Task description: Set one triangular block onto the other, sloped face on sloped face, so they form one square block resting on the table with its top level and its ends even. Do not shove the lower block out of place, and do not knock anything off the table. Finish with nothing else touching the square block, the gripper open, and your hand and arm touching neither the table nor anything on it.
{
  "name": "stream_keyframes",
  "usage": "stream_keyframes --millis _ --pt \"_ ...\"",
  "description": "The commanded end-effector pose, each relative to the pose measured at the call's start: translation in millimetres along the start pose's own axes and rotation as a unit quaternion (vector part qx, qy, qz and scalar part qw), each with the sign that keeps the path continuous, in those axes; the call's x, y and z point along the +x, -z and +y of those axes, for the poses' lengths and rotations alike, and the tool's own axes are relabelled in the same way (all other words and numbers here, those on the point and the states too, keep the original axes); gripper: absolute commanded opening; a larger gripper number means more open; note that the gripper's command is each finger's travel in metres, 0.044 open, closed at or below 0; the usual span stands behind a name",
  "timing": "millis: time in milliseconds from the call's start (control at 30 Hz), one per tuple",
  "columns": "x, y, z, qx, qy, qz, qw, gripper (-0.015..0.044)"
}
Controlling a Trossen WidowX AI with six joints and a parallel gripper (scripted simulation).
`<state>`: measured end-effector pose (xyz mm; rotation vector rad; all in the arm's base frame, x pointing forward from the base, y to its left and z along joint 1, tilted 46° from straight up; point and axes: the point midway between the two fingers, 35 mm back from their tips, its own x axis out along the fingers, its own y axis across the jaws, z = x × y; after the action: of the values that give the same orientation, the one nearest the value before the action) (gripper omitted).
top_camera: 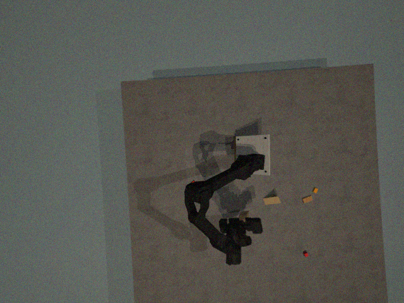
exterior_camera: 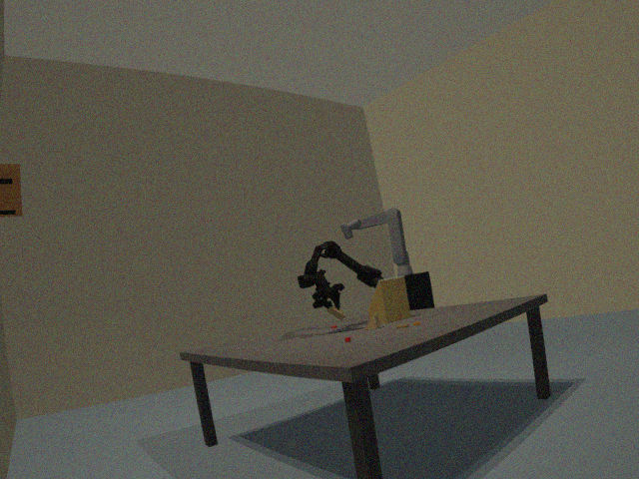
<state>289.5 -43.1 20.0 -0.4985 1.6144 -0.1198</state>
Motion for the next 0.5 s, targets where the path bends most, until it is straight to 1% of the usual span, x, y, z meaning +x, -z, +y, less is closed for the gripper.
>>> stream_keyframes --millis 0,233,467 --pt "1.8 -0.3 2.7 -0.069 0.014 0.005 0.997 0.0" --pt "1.5 -0.7 4.1 -0.186 0.039 0.015 0.982 0.0" --pt "0.8 -1.3 5.5 -0.3 0.062 0.029 0.951 0.0"
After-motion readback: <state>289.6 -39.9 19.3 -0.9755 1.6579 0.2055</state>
